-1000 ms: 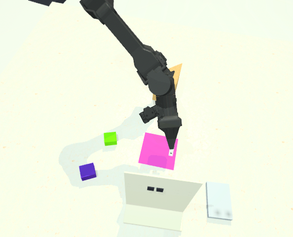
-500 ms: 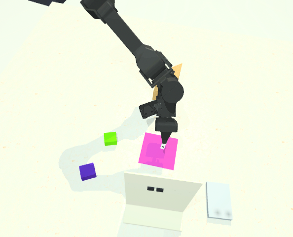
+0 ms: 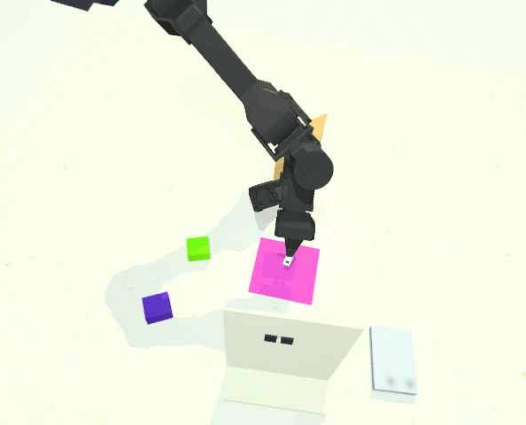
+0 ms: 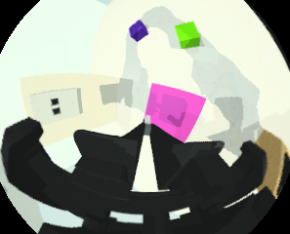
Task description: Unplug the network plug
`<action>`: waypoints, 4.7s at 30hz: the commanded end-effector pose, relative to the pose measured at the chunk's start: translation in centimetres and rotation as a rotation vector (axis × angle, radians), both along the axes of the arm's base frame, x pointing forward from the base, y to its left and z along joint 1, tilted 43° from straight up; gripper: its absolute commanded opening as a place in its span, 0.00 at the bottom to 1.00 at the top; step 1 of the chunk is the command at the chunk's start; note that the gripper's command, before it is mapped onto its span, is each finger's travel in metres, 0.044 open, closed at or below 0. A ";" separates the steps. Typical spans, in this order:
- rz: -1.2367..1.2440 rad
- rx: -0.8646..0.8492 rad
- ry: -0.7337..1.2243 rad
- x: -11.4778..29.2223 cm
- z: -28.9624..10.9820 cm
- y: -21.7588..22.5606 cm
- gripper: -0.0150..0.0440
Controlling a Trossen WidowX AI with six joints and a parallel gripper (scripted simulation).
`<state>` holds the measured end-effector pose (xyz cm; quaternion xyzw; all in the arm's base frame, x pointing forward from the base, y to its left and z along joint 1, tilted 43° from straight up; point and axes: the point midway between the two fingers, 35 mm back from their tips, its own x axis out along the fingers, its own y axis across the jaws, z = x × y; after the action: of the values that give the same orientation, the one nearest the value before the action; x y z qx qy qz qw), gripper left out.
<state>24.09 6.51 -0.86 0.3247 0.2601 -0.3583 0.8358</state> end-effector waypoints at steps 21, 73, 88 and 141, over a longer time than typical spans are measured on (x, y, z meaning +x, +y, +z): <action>0.000 -0.014 0.010 0.1 -2.3 -2.0 0.25; -0.004 -0.017 -0.001 0.3 -4.0 -4.3 0.30; -0.004 -0.016 0.001 0.0 -3.8 -4.1 0.52; -0.001 -0.010 0.014 -1.4 -0.6 -0.5 0.52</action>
<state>22.46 5.52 -2.02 0.3124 0.2689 -0.3631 0.8356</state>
